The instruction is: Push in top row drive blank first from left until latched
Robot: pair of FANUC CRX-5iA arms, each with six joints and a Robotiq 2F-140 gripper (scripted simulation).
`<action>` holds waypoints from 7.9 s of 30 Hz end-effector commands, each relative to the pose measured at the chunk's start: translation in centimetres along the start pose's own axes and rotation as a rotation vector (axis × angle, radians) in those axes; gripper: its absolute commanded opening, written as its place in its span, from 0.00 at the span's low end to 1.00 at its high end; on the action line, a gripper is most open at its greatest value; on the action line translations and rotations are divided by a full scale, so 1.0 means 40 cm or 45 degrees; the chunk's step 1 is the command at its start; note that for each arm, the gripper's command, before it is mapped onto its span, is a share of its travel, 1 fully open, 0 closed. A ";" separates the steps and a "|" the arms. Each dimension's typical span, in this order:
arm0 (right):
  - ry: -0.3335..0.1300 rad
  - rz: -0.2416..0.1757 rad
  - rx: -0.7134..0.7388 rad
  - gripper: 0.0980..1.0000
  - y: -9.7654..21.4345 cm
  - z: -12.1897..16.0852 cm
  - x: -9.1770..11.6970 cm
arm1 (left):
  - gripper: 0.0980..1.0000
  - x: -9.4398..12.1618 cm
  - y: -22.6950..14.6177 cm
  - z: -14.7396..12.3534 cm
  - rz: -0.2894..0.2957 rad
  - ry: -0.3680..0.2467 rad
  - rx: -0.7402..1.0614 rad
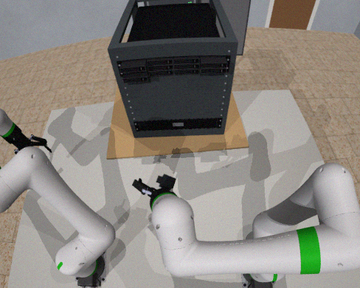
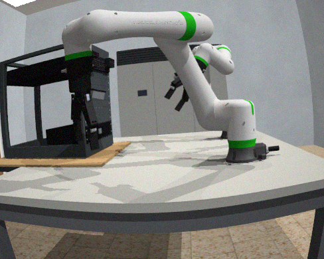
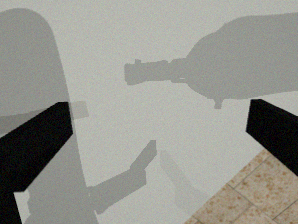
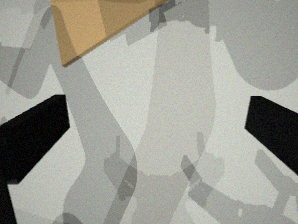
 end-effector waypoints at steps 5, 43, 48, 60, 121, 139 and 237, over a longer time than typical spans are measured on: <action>0.001 0.002 -0.001 1.00 -0.001 0.001 0.001 | 1.00 0.003 -0.001 0.000 0.001 -0.002 0.000; 0.001 0.002 -0.001 1.00 -0.001 0.001 0.001 | 1.00 0.040 0.109 -0.013 0.006 -0.020 0.347; 0.001 0.002 -0.001 1.00 -0.001 0.001 0.001 | 1.00 0.062 0.178 -0.016 0.010 -0.031 0.566; 0.006 0.001 0.010 1.00 -0.001 0.005 0.001 | 1.00 0.113 0.343 -0.011 0.026 -0.054 1.098; 0.609 -0.400 1.416 1.00 -0.011 0.416 0.108 | 1.00 0.310 1.094 0.308 0.228 -0.113 3.922; 0.748 -0.787 1.997 1.00 -0.020 0.539 0.184 | 1.00 0.342 1.243 0.462 0.341 -0.097 4.705; 0.768 -1.253 2.501 1.00 -0.033 0.622 0.257 | 1.00 0.356 1.310 0.552 0.425 -0.077 5.128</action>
Point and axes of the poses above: on each arm, the point where the finger pads meet when closed, its own x axis back along the fingers, its own y axis across the jaws, z = x × y, the point moved 9 cm from there along x, back along the fingers, and after that the axes turned 13 degrees about x, right-handed, at the moved point
